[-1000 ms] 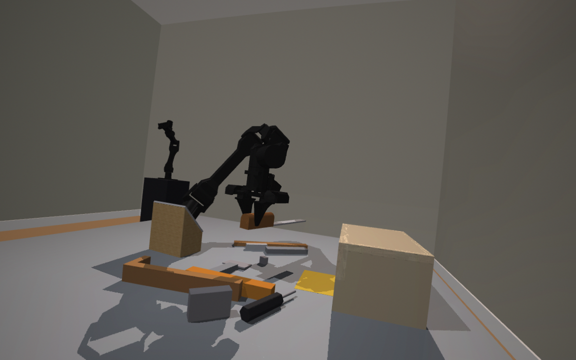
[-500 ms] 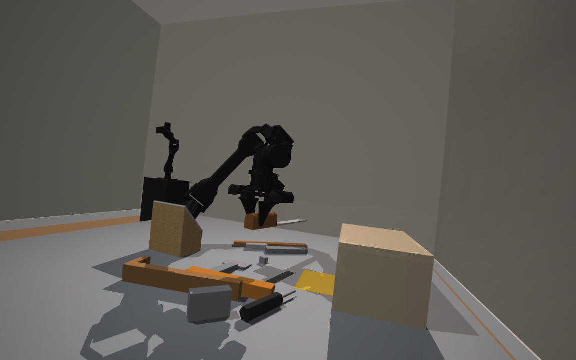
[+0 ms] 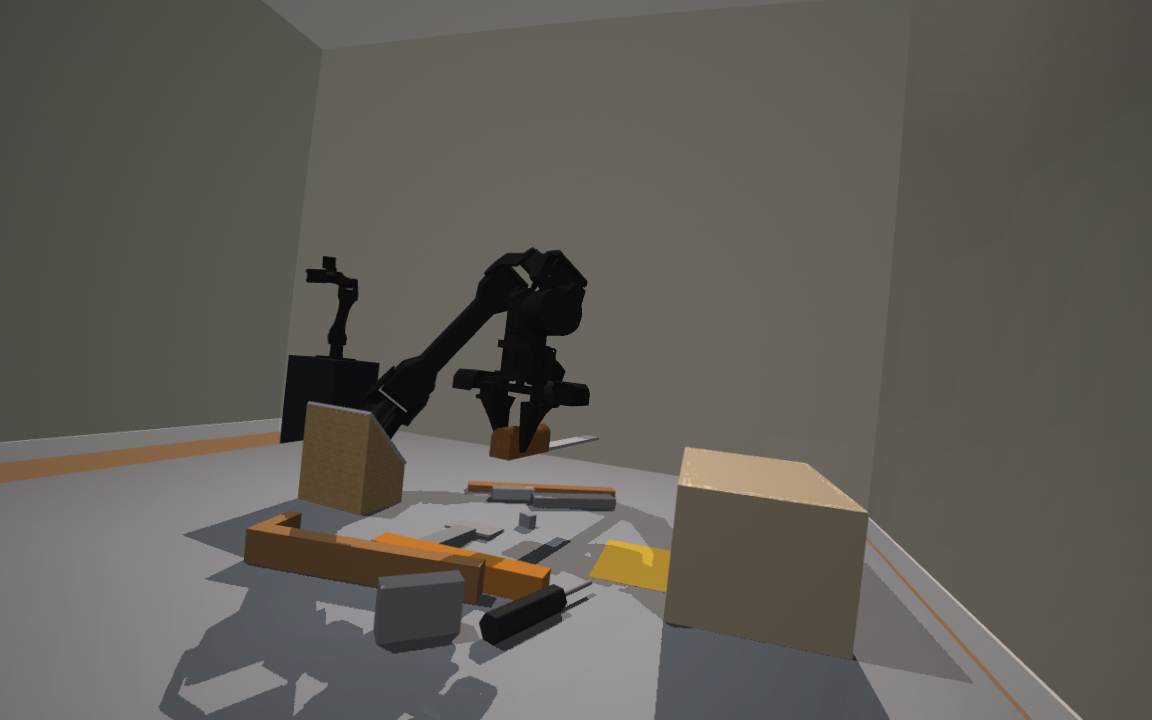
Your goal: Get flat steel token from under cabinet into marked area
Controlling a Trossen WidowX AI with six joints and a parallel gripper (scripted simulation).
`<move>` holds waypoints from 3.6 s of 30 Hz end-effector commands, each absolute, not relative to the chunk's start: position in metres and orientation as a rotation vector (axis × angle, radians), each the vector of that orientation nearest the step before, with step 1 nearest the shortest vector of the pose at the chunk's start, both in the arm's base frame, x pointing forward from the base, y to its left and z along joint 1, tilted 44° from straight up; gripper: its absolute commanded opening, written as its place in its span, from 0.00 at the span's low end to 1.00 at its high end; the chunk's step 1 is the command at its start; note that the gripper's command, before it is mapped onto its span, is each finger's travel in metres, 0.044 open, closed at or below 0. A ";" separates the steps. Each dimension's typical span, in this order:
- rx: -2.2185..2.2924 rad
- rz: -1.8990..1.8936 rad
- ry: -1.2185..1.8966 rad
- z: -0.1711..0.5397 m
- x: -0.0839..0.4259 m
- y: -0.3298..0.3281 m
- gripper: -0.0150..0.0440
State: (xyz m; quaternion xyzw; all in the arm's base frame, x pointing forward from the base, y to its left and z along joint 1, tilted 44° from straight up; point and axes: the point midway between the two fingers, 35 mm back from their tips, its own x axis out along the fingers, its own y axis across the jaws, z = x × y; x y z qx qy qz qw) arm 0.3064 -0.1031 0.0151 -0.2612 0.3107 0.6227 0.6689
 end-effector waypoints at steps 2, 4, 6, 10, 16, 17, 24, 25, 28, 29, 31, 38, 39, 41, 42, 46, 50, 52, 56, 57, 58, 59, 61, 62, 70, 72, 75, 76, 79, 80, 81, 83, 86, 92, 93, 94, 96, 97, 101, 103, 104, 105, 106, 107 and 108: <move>-0.616 1.413 0.660 0.017 0.307 -0.103 0.25; -0.628 1.419 0.650 0.017 0.307 -0.103 0.25; -0.640 1.426 0.639 0.017 0.307 -0.103 0.25; -0.665 1.438 0.618 0.017 0.307 -0.104 0.25; -0.702 1.456 0.586 0.017 0.307 -0.104 0.25; -0.708 1.459 0.581 0.017 0.307 -0.104 0.25; -0.751 1.480 0.542 0.016 0.307 -0.104 0.25; -0.757 1.483 0.537 0.016 0.307 -0.104 0.25; -0.775 1.491 0.520 0.016 0.307 -0.104 0.25; -0.781 1.494 0.515 0.016 0.307 -0.104 0.25; -0.793 1.500 0.504 0.016 0.307 -0.104 0.25; -0.836 1.519 0.464 0.016 0.307 -0.104 0.25; -0.842 1.522 0.458 0.016 0.307 -0.104 0.25; -0.855 1.527 0.447 0.016 0.307 -0.104 0.25; -0.861 1.530 0.441 0.016 0.306 -0.104 0.25; -0.885 1.540 0.418 0.016 0.306 -0.104 0.25; -0.909 1.550 0.395 0.016 0.306 -0.104 0.25; -0.921 1.555 0.383 0.016 0.306 -0.104 0.25; -0.946 1.565 0.360 0.016 0.306 -0.104 0.25; -0.952 1.568 0.354 0.016 0.306 -0.104 0.25; -0.958 1.570 0.348 0.016 0.306 -0.104 0.25; -0.964 1.572 0.342 0.016 0.306 -0.104 0.25; -0.976 1.577 0.330 0.016 0.306 -0.104 0.25; -0.982 1.579 0.324 0.016 0.306 -0.104 0.25; -1.024 1.596 0.282 0.016 0.306 -0.104 0.25; -1.025 1.596 0.281 0.017 0.306 -0.104 0.25; -1.028 1.597 0.277 0.018 0.304 -0.102 0.25; -1.030 1.598 0.276 0.019 0.304 -0.101 0.25; -1.034 1.600 0.271 0.021 0.302 -0.098 0.25; -1.035 1.600 0.270 0.022 0.301 -0.097 0.25; -1.036 1.601 0.269 0.023 0.301 -0.097 0.25; -1.038 1.602 0.266 0.024 0.300 -0.095 0.25; -1.040 1.603 0.264 0.027 0.298 -0.092 0.25; -1.043 1.604 0.260 0.031 0.294 -0.087 0.25; -1.044 1.604 0.259 0.032 0.294 -0.086 0.25; -1.044 1.605 0.259 0.033 0.293 -0.085 0.25; -1.045 1.605 0.258 0.034 0.292 -0.084 0.25; -1.045 1.605 0.258 0.035 0.291 -0.083 0.25; -1.046 1.606 0.256 0.038 0.289 -0.079 0.25; -1.046 1.606 0.256 0.039 0.288 -0.078 0.25; -1.046 1.606 0.255 0.040 0.287 -0.077 0.25; -1.046 1.606 0.255 0.041 0.287 -0.076 0.25; -1.046 1.606 0.255 0.042 0.286 -0.075 0.25; -1.046 1.606 0.255 0.042 0.285 -0.074 0.25; -1.047 1.606 0.255 0.043 0.285 -0.073 0.25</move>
